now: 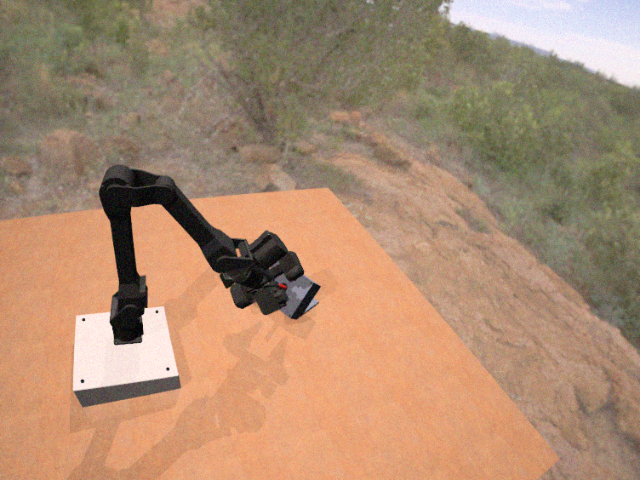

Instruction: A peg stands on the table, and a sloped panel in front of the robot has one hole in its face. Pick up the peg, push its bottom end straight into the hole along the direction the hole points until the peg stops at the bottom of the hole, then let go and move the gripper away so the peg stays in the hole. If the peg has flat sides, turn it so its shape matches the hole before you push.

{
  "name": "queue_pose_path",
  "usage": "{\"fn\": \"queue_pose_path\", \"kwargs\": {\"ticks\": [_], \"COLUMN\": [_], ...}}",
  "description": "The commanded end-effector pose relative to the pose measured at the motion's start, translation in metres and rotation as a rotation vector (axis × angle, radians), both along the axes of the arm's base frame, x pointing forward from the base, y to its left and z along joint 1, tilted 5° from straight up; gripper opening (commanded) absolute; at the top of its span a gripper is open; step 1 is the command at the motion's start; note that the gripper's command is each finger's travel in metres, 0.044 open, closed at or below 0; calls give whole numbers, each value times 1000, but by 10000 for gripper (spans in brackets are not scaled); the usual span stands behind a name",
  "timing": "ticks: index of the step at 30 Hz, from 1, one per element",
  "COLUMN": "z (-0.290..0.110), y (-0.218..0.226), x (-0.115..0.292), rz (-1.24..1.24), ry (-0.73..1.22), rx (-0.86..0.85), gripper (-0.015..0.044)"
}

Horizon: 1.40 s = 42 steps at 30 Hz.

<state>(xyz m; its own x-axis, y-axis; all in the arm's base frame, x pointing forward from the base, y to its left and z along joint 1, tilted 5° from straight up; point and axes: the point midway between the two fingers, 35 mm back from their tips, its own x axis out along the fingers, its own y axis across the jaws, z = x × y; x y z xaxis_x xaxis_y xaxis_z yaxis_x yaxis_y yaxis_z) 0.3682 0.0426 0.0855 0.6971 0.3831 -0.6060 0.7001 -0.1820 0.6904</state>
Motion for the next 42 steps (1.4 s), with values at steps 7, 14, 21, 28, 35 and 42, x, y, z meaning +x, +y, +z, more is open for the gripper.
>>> {"fn": "queue_pose_path", "kwargs": {"ticks": [7,14,21,28,35,42], "z": [9,15,21,26,32,37], "y": [-6,-10,-14,-19,-23,-27], "x": [-7,-12,-18,-23,-29,-35], "rz": [4,3,2,1,0,-1], "ry": [-5,-4,-4,-4,-4,-4], "rx": [-1,-2,-3,-3,-4,-5], "gripper": [440,440,440,440,440,440]}}
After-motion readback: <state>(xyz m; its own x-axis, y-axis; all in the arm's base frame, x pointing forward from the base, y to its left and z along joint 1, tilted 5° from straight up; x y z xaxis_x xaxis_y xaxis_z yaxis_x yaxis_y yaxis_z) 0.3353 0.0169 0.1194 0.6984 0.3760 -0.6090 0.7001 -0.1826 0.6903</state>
